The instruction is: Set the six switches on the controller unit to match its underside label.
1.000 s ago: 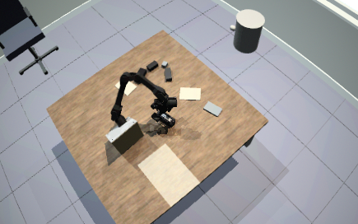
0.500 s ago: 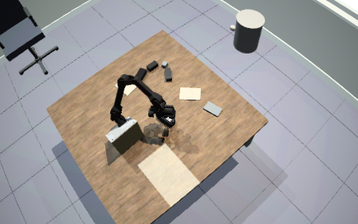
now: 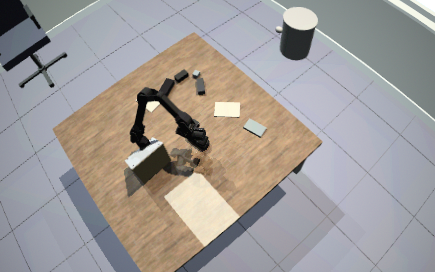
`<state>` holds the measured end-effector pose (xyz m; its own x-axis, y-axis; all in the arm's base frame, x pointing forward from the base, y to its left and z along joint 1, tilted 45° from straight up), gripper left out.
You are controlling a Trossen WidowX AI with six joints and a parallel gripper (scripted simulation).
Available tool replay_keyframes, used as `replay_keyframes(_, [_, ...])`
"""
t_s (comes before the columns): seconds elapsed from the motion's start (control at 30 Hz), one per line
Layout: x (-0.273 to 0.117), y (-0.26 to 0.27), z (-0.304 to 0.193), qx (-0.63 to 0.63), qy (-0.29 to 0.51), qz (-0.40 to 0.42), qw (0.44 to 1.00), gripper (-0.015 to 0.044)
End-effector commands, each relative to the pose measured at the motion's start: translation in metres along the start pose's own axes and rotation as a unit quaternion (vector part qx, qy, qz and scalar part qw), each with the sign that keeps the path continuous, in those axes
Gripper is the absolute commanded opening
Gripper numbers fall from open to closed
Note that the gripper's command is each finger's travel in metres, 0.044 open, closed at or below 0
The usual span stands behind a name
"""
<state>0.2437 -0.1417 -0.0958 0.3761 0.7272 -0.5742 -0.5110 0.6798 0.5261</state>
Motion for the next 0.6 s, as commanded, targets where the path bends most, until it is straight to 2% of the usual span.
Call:
replay_keyframes(0.0, [0.000, 0.000, 0.000, 0.007, -0.003, -0.001, 1.000, 0.0000])
replay_keyframes(0.3, [0.000, 0.000, 0.000, 0.007, -0.003, -0.001, 1.000, 0.0000])
replay_keyframes(0.4, [0.000, -0.002, 0.000, -0.017, 0.003, 0.001, 1.000, 0.0079])
replay_keyframes(0.57, [0.004, -0.015, 0.002, -0.186, 0.045, 0.021, 0.981, 0.0210])
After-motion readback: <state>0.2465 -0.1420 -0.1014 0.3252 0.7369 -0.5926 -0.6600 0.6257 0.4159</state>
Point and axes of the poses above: the point midway between the two fingers, 35 mm back from their tips, its own x axis out along the fingers, its own y axis across the jaws, z = x × y, the point moved 1 cm from there along -x, back along the fingers, and after that the axes turned 15 degrees about -x, right-handed, at the moved point
